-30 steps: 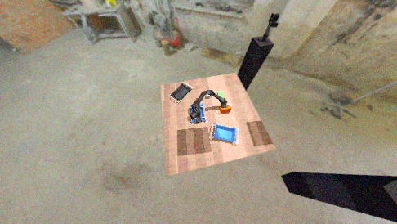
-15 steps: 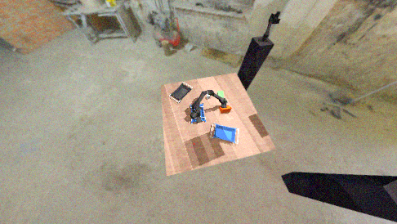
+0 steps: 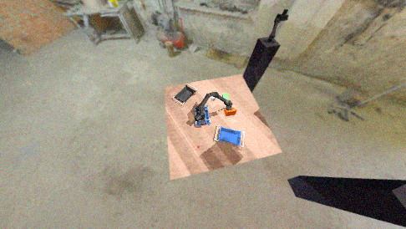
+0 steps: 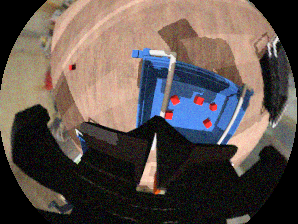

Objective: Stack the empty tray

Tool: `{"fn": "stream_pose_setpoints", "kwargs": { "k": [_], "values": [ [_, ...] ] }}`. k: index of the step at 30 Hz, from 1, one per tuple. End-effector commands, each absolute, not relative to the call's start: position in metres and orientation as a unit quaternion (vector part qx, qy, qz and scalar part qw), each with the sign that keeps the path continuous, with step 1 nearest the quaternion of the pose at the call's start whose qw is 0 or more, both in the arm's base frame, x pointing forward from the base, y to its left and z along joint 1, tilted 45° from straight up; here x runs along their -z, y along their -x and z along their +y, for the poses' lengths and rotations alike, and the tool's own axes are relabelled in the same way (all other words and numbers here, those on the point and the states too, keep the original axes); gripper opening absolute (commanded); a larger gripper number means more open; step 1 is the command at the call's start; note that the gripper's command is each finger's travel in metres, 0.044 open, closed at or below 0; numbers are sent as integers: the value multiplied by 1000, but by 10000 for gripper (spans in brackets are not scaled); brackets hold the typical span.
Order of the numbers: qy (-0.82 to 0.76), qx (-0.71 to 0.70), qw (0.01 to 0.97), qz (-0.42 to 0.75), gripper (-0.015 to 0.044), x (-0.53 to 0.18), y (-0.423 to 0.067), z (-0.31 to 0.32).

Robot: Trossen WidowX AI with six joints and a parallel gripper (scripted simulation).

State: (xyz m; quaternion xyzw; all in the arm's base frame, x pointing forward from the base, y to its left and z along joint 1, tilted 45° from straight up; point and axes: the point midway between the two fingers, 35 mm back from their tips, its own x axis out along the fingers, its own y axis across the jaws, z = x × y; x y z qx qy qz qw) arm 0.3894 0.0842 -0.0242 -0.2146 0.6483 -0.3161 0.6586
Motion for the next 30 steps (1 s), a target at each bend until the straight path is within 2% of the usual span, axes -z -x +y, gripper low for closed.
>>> {"fn": "stream_pose_setpoints", "kwargs": {
  "k": [1, 12, 24, 28, 30],
  "values": [
    [215, 316, 659, 648, 0, 24, -389, 84],
    [215, 316, 659, 648, 0, 24, -389, 84],
    [215, 317, 657, 649, 315, 18, -389, 92],
    [185, 321, 667, 646, 420, 40, -356, 136],
    [171, 324, 672, 644, 440, 53, -332, 161]
  ]
}}
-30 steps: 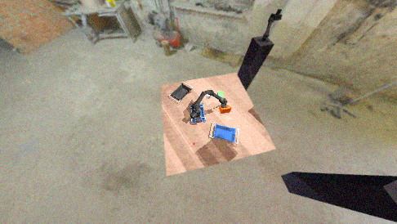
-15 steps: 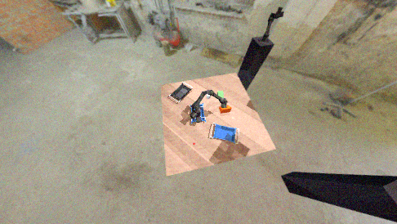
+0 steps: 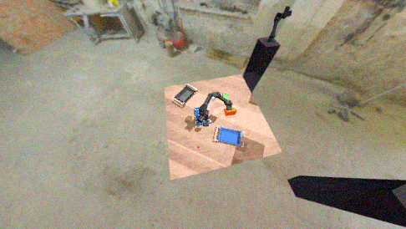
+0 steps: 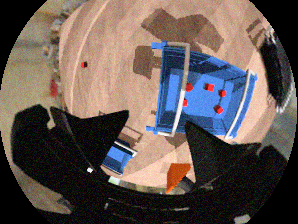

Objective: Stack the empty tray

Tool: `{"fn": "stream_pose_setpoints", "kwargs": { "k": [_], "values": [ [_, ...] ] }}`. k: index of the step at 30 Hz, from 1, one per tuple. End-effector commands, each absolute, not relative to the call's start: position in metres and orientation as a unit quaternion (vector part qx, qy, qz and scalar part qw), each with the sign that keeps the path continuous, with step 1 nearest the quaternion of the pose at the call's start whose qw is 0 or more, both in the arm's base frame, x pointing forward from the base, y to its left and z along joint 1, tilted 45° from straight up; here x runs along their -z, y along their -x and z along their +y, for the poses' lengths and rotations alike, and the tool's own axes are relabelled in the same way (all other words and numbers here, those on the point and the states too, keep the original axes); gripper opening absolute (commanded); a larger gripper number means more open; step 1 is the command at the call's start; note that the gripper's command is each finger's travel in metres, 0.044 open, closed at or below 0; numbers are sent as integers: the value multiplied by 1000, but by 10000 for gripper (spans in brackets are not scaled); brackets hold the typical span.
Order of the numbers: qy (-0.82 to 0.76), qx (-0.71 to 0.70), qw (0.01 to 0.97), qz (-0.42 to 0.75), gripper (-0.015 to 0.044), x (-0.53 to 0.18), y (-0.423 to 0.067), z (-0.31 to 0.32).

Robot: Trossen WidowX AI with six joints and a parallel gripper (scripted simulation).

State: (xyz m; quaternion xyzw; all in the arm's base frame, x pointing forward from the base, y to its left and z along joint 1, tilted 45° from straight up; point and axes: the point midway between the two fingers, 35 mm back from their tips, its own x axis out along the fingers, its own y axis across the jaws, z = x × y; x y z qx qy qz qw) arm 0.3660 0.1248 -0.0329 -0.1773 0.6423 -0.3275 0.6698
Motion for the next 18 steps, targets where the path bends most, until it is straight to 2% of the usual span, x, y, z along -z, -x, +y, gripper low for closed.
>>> {"fn": "stream_pose_setpoints", "kwargs": {
  "k": [1, 9, 15, 18],
  "values": [
    [165, 326, 673, 643, 440, 59, -320, 171],
    [120, 362, 678, 629, 440, 106, -200, 235],
    [96, 408, 679, 603, 440, 132, -101, 243],
    [92, 421, 679, 594, 440, 137, -80, 240]
  ]
}}
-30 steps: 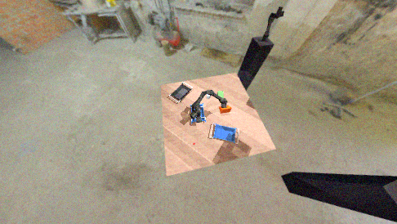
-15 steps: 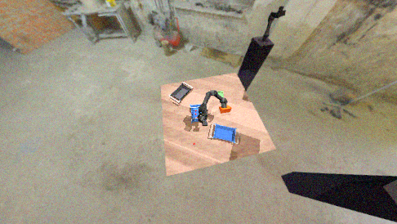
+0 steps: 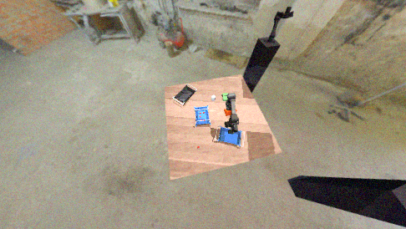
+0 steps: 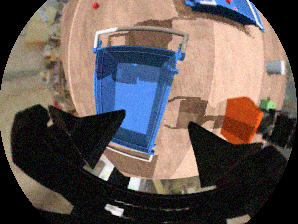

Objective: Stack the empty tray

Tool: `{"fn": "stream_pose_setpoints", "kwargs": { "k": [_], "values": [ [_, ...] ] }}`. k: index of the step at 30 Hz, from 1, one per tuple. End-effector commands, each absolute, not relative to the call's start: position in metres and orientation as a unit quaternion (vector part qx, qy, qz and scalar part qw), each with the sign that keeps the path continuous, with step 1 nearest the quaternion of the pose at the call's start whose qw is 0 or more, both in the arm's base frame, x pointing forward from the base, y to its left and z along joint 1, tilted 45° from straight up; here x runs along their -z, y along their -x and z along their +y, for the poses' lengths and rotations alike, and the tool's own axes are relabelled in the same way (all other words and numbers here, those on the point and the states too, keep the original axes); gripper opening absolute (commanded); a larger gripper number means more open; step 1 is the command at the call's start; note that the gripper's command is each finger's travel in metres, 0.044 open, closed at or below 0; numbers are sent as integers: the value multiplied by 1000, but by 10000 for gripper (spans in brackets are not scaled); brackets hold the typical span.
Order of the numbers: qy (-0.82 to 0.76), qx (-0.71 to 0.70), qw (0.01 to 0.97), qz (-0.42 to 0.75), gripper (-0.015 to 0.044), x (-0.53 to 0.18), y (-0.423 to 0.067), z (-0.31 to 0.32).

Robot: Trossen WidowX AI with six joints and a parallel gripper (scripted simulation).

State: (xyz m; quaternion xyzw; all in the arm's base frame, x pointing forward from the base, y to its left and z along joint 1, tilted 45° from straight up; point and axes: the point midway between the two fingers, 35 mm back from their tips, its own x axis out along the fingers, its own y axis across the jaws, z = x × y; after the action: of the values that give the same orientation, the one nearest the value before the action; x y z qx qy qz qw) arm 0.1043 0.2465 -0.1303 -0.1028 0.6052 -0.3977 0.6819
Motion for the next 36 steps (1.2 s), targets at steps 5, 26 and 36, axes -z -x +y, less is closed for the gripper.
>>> {"fn": "stream_pose_setpoints", "kwargs": {
  "k": [5, 26, 36],
  "values": [
    [92, 421, 679, 594, 440, 137, -80, 240],
    [92, 421, 679, 594, 440, 199, -75, 183],
    [92, 421, 679, 594, 367, 199, -75, 182]
  ]
}}
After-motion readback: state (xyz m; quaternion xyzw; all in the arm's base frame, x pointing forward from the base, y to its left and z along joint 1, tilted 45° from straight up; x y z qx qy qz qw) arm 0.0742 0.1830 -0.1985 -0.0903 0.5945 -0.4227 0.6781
